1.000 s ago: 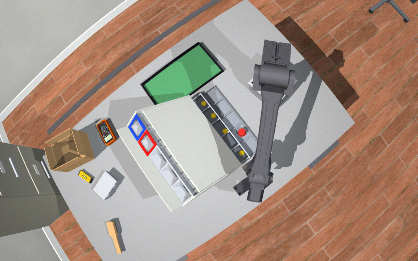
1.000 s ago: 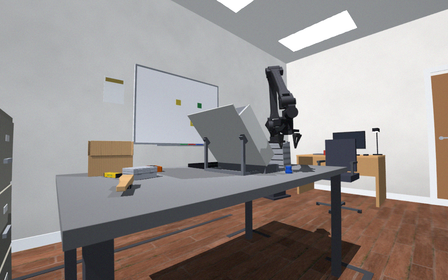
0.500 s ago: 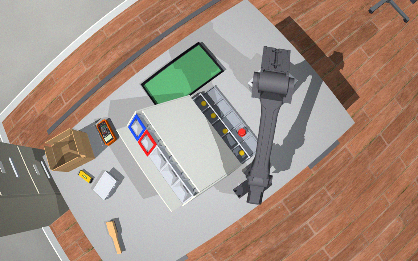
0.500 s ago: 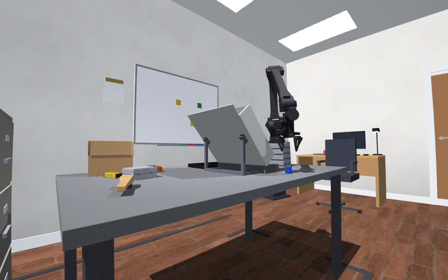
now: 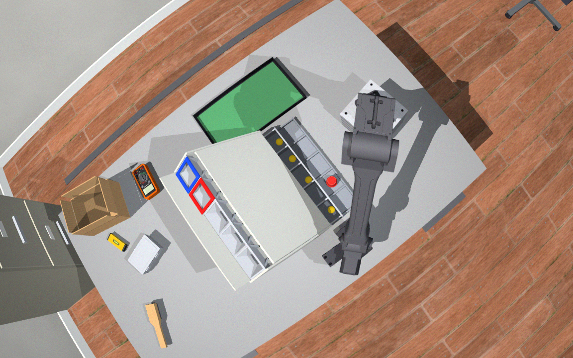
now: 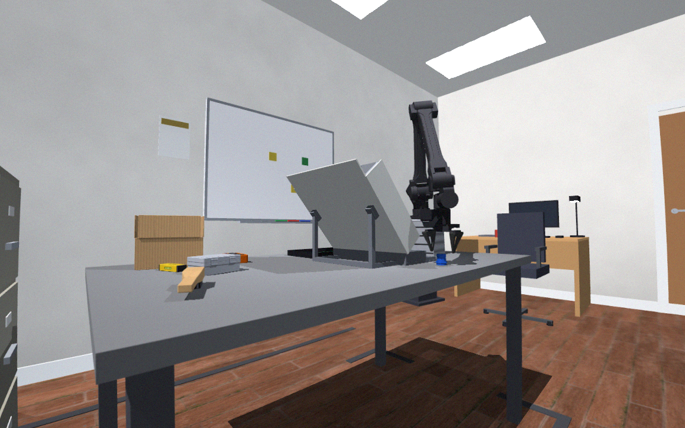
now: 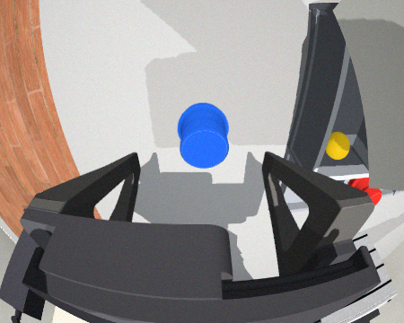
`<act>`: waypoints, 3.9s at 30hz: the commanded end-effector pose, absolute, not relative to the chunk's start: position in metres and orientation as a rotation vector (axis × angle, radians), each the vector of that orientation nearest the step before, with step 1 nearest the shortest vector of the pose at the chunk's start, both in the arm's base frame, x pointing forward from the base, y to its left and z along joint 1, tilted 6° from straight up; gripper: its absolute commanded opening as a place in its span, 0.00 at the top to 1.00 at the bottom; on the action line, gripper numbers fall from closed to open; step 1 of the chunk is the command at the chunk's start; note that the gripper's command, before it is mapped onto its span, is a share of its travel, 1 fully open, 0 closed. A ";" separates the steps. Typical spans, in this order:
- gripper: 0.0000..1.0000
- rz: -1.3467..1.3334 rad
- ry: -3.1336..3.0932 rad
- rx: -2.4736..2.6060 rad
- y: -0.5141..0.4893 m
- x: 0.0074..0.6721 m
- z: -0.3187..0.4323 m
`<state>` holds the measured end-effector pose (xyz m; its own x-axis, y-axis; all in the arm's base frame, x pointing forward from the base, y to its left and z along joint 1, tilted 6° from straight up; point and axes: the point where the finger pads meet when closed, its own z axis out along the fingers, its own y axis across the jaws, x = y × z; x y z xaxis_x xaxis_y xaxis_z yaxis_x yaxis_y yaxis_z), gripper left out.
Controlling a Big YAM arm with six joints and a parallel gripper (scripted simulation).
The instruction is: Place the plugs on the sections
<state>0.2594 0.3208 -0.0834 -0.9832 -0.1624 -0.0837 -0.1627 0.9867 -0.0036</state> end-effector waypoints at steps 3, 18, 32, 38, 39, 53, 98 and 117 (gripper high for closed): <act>0.13 0.036 3.027 -0.246 0.324 0.268 -0.081; 0.13 0.045 3.021 -0.247 0.324 0.268 -0.081; 0.13 0.044 3.022 -0.249 0.323 0.268 -0.087; 0.13 0.044 3.021 -0.249 0.324 0.270 -0.097; 0.13 0.044 3.021 -0.249 0.324 0.270 -0.098; 0.13 0.055 3.014 -0.249 0.322 0.271 -0.110; 1.00 0.104 2.981 -0.243 0.325 0.270 -0.108; 1.00 0.104 2.981 -0.243 0.324 0.267 -0.085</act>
